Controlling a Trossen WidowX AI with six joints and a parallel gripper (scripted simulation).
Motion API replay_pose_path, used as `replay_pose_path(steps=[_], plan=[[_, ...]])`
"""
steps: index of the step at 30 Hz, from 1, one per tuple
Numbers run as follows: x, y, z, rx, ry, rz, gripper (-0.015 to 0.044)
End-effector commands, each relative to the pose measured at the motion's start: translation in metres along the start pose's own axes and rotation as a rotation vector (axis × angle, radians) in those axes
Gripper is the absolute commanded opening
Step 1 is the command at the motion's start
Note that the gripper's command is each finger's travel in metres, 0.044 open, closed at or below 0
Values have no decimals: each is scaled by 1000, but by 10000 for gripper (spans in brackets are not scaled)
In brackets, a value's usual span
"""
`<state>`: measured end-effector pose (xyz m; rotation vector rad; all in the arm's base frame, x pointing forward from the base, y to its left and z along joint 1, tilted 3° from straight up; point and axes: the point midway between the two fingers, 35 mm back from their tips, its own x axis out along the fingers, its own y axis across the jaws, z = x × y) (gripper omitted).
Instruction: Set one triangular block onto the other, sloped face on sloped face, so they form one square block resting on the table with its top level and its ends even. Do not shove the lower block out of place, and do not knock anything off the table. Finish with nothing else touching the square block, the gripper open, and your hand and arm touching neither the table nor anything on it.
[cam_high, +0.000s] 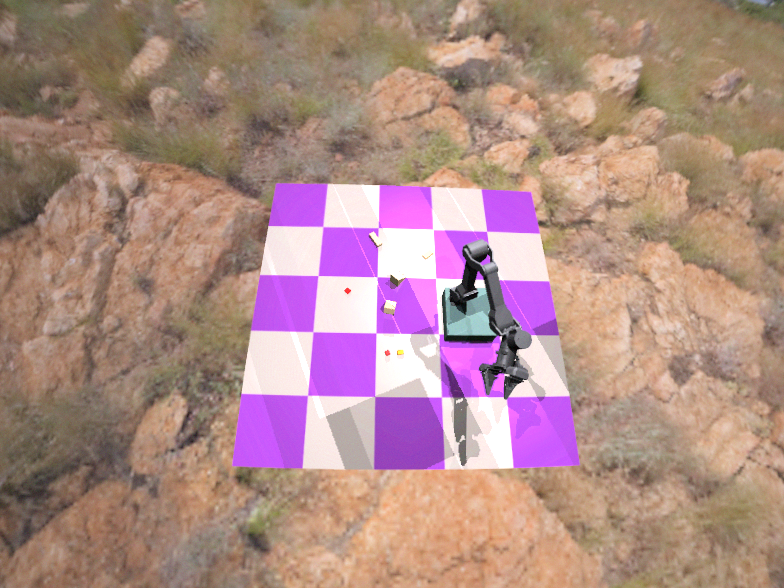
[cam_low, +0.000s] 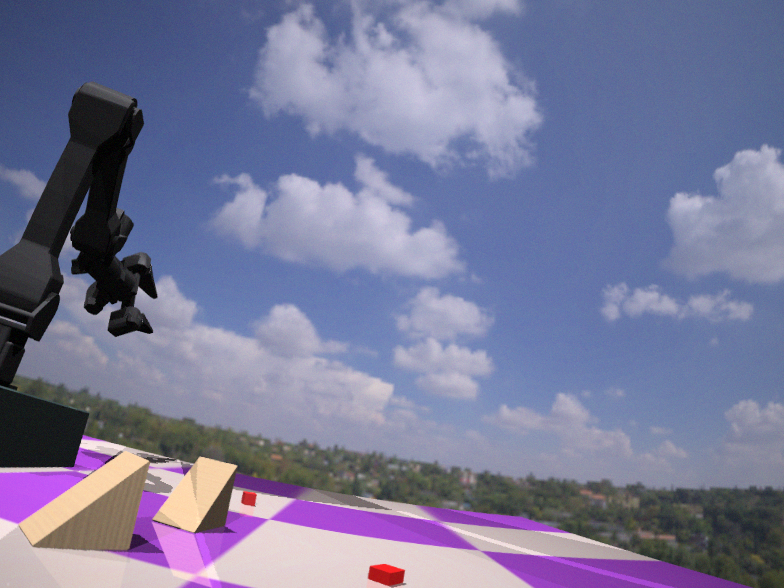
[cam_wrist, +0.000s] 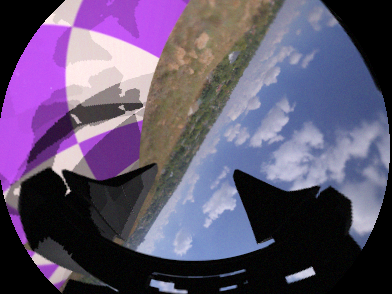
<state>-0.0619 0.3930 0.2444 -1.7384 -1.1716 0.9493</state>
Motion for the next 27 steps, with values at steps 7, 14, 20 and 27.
replay_pose_path(steps=[7,14,20,27], plan=[[54,85,-105,640,307,268,440],[57,140,-167,1015,562,350,440],[45,187,-220,1340,829,364,440],[14,241,-275,1704,1193,291,440]])
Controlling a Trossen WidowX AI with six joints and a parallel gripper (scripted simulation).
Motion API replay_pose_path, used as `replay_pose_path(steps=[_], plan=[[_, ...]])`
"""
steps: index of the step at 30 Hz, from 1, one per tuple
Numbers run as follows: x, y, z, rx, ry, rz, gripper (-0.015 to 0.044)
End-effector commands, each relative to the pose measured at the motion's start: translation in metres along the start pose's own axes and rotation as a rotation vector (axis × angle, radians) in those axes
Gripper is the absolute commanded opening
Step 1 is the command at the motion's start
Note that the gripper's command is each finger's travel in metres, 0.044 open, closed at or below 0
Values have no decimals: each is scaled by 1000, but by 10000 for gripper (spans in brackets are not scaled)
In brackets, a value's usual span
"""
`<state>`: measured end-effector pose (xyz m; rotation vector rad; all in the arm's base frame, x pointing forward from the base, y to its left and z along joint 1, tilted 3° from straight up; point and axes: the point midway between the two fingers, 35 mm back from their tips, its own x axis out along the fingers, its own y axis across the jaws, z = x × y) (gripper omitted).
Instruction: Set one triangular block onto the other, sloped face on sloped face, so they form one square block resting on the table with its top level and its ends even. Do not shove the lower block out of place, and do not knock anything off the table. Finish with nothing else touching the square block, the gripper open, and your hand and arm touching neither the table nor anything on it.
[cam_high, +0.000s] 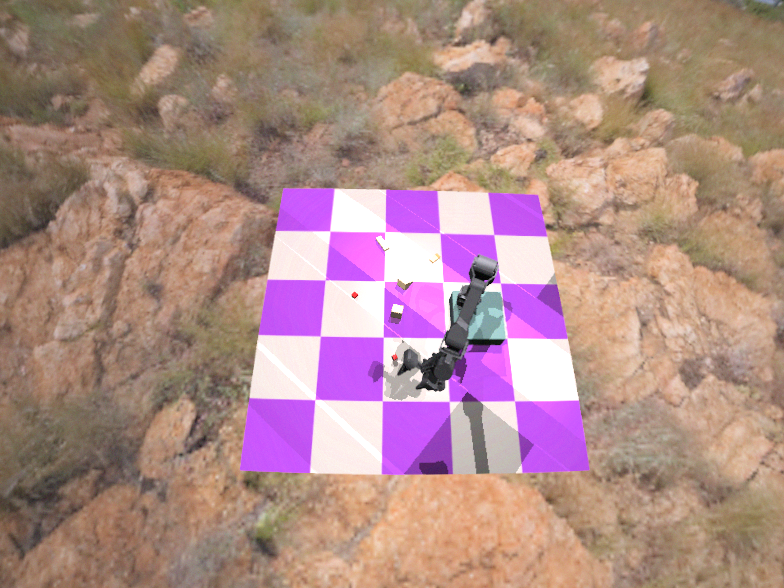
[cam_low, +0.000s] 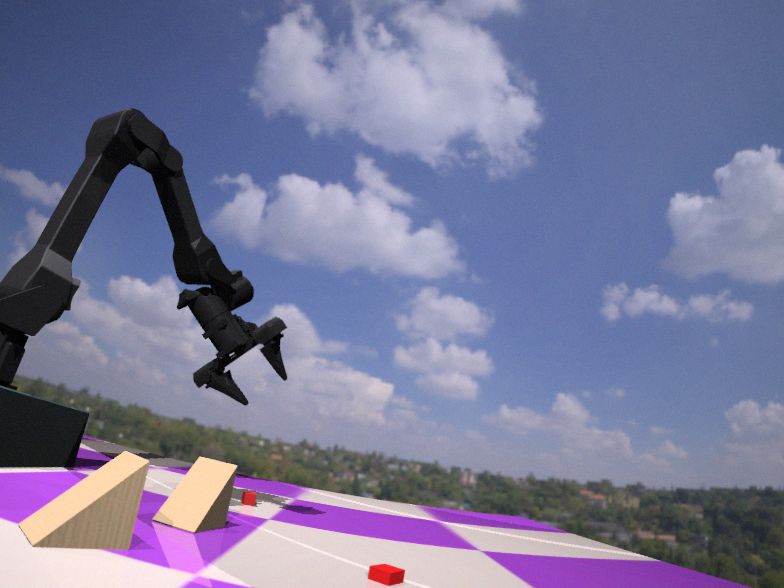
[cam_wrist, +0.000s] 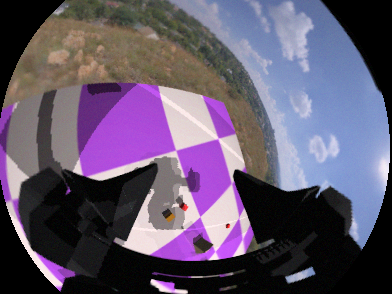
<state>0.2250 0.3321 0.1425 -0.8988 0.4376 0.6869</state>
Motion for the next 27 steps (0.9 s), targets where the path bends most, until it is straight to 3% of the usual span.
replay_pose_path(steps=[1,15,27], plan=[[30,-48,-48,430,199,-65,440],[49,-134,-184,1400,597,-425,440],[12,-174,-303,2202,840,-1012,440]])
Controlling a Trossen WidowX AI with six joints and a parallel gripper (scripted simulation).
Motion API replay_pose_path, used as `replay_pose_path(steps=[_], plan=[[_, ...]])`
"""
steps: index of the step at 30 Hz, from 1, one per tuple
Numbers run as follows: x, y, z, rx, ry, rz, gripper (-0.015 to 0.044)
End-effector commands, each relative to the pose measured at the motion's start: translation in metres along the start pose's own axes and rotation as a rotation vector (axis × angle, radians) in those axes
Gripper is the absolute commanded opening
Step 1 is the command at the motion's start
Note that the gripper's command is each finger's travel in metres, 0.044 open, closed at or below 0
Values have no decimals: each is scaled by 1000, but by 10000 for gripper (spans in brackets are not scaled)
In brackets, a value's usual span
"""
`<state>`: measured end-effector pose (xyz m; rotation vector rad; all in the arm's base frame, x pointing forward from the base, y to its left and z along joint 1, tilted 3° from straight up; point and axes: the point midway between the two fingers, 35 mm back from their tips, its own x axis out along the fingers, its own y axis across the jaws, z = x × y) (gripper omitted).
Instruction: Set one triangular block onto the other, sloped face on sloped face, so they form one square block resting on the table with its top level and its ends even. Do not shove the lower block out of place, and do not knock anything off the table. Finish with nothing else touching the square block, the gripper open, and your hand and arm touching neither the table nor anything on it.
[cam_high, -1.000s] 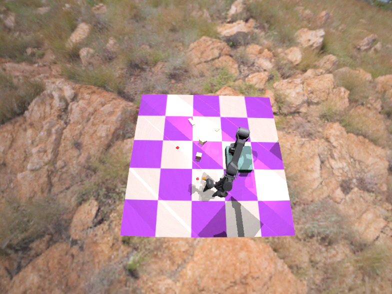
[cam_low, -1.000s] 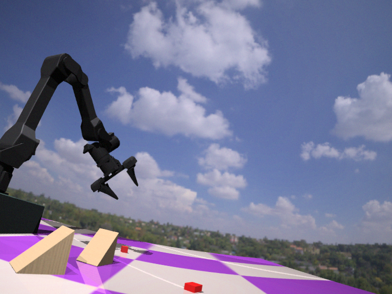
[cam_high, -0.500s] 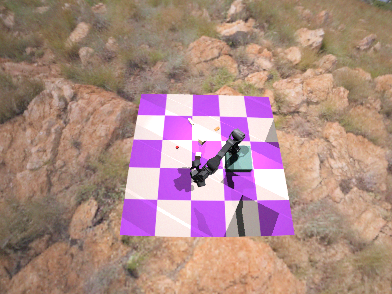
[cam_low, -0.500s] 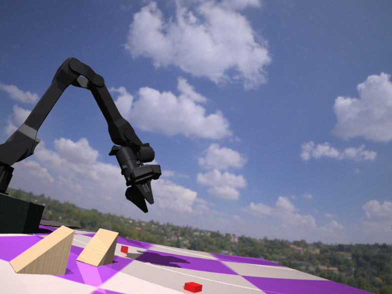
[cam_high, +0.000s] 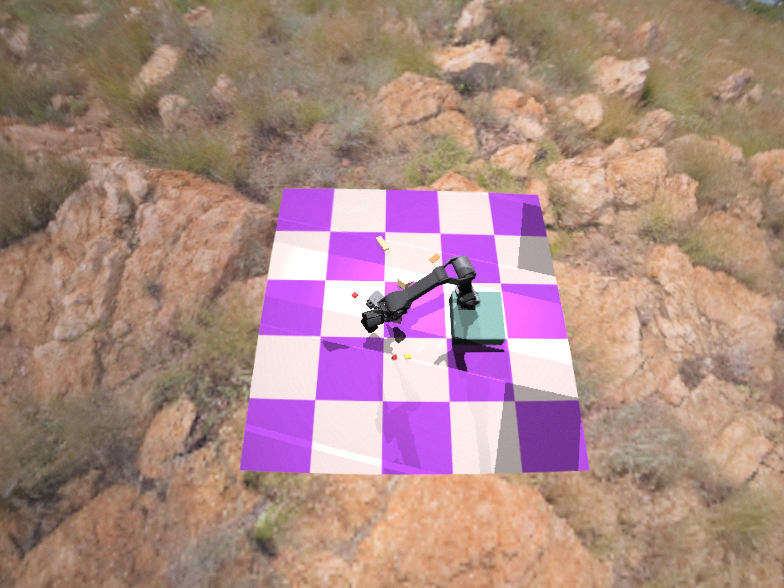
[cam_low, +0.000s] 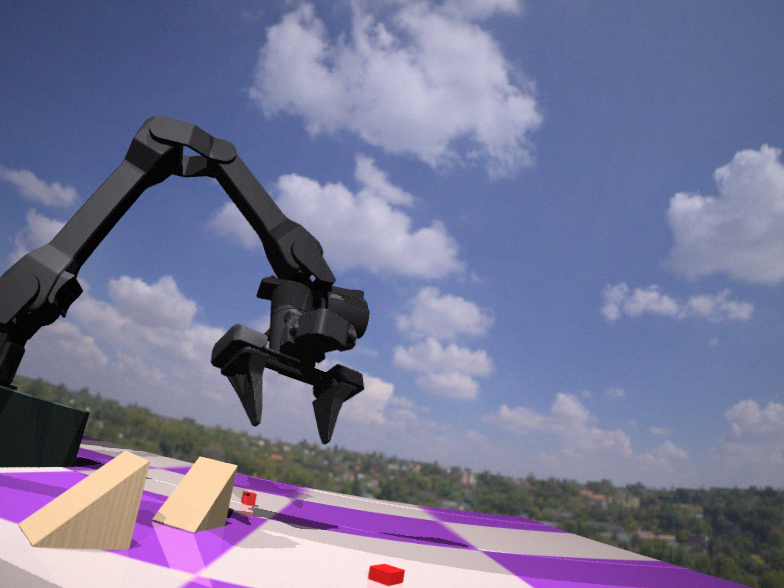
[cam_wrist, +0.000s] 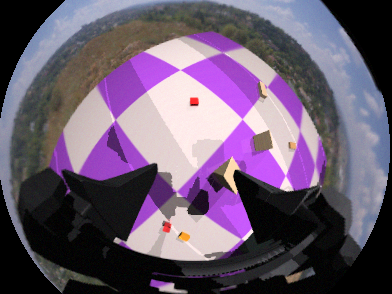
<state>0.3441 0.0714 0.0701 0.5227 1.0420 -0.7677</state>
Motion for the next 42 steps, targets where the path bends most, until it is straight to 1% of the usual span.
replay_pose_path(steps=[1,9,11,24,42], plan=[[26,-53,41,555,54,-225,440],[44,-125,72,1187,34,-525,440],[45,-135,75,1268,25,-566,440],[46,-135,75,1268,25,-566,440],[72,-146,66,1268,24,-567,440]])
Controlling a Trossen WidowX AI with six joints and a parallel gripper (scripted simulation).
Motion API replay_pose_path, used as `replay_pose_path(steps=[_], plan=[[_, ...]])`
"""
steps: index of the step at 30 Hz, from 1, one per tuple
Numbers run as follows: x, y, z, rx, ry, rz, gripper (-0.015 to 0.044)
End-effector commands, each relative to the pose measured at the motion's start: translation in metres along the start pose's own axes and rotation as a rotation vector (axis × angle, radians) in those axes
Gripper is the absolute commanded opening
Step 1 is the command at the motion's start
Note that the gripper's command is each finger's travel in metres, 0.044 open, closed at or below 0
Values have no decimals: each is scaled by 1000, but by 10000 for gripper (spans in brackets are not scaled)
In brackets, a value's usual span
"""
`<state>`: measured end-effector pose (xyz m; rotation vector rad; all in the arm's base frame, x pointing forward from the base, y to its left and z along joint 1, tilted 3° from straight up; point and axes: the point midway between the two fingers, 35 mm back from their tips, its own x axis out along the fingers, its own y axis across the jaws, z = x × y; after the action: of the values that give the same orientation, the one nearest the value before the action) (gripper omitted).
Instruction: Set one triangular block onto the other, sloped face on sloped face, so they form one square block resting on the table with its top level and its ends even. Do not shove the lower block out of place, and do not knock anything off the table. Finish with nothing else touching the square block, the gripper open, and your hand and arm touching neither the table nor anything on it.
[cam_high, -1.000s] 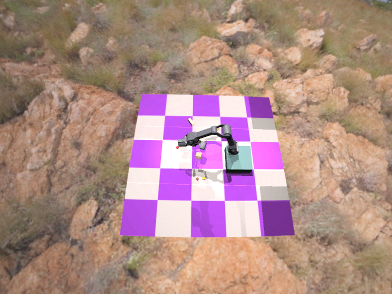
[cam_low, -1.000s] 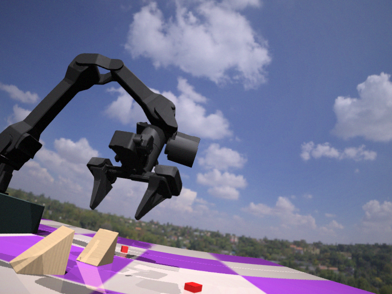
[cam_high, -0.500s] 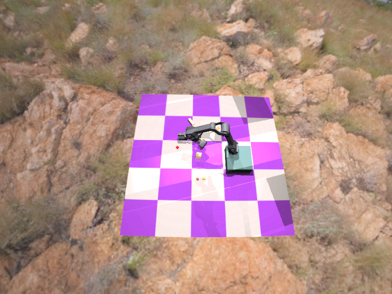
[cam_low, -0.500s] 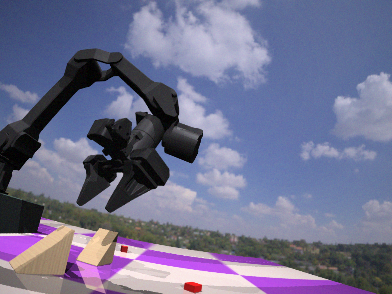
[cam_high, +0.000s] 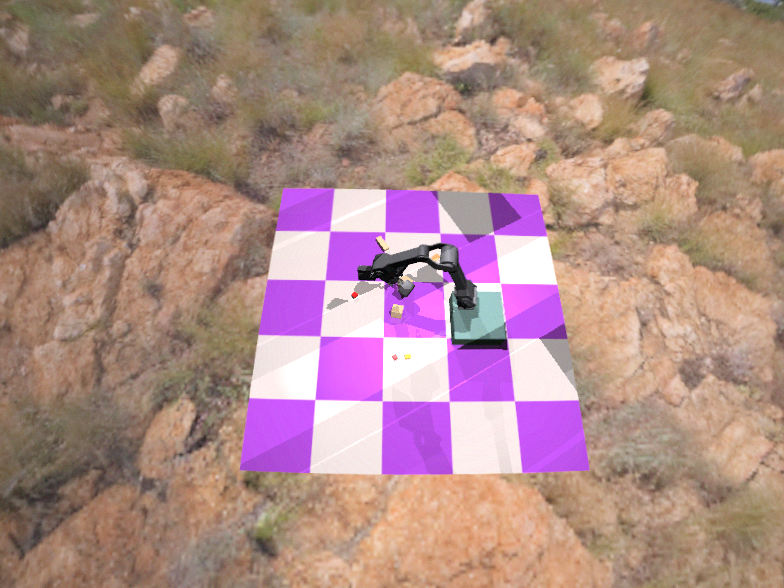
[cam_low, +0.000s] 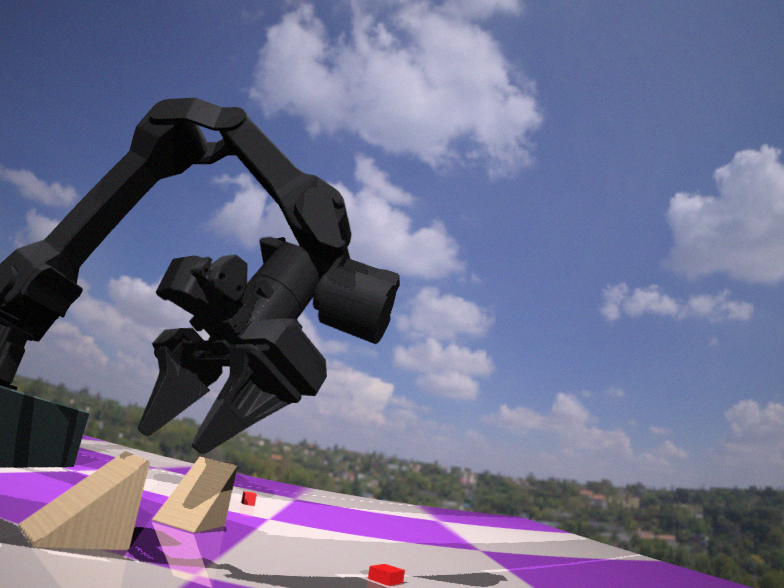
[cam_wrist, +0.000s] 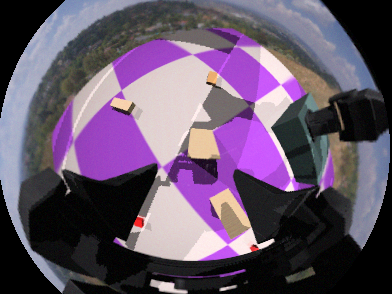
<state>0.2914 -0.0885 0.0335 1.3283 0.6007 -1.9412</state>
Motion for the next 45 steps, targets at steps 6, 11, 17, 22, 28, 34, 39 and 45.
replay_pose_path(steps=[6,11,17,22,28,34,39,45], plan=[[16,-1,1,-5,-2,-1,440],[24,-1,1,-5,-2,-1,440],[34,-2,2,-5,-3,-1,440],[42,-3,3,-5,-3,-1,440],[51,-5,3,-5,-4,-2,440],[61,-7,5,-5,-4,-2,440],[69,-8,6,-5,-5,-2,440],[78,-11,7,-5,-5,-2,440]])
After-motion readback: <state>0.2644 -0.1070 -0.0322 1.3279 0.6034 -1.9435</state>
